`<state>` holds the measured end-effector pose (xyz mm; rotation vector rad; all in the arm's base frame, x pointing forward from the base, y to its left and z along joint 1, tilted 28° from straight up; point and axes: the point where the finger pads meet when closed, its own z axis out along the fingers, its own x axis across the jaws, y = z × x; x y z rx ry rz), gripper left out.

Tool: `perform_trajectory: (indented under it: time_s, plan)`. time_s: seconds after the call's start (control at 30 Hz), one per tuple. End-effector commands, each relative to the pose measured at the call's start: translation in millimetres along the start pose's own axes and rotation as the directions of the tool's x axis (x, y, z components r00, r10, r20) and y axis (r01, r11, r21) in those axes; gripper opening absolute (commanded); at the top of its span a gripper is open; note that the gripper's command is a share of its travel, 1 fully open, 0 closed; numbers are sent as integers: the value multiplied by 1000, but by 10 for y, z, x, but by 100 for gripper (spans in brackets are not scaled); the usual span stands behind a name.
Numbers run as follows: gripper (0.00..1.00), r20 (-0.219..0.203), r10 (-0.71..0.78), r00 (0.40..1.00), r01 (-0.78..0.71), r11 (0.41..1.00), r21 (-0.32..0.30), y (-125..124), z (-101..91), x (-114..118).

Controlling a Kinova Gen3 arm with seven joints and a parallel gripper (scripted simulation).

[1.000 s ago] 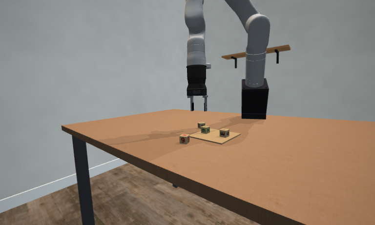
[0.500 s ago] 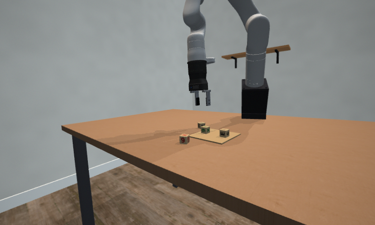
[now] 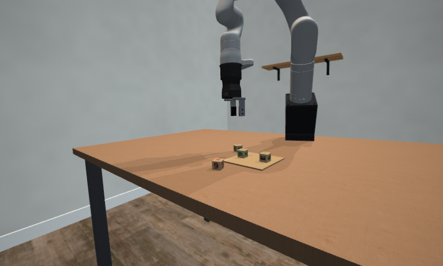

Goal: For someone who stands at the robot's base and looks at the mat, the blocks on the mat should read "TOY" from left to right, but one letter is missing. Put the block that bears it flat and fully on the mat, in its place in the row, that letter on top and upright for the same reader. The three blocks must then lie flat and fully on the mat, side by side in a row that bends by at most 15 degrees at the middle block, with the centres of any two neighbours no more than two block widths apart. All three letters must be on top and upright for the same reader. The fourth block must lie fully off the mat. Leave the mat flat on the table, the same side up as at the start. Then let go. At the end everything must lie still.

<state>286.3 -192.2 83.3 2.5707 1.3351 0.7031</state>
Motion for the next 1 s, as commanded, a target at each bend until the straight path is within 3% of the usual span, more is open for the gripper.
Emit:
perform_trajectory:
  time_s: [0.0,0.47,0.6,0.67,0.77,0.87,0.9,0.97]
  plan:
    - [100,3,1,1000,-1,1000,-4,10,-13,-13]
    - [100,4,1,1000,-1,1000,-3,12,5,-14]
    - [100,4,0,1000,0,1000,0,22,234,-20]
    - [100,4,0,1000,0,1000,0,22,234,-20]
    - [100,4,1,1000,-1,1000,4,16,423,-13]
    - [100,5,1,1000,-1,1000,5,12,471,-10]
    - [86,5,1,1000,-1,1000,5,12,471,-10]
    - [86,5,1,1000,-1,1000,5,12,471,-10]
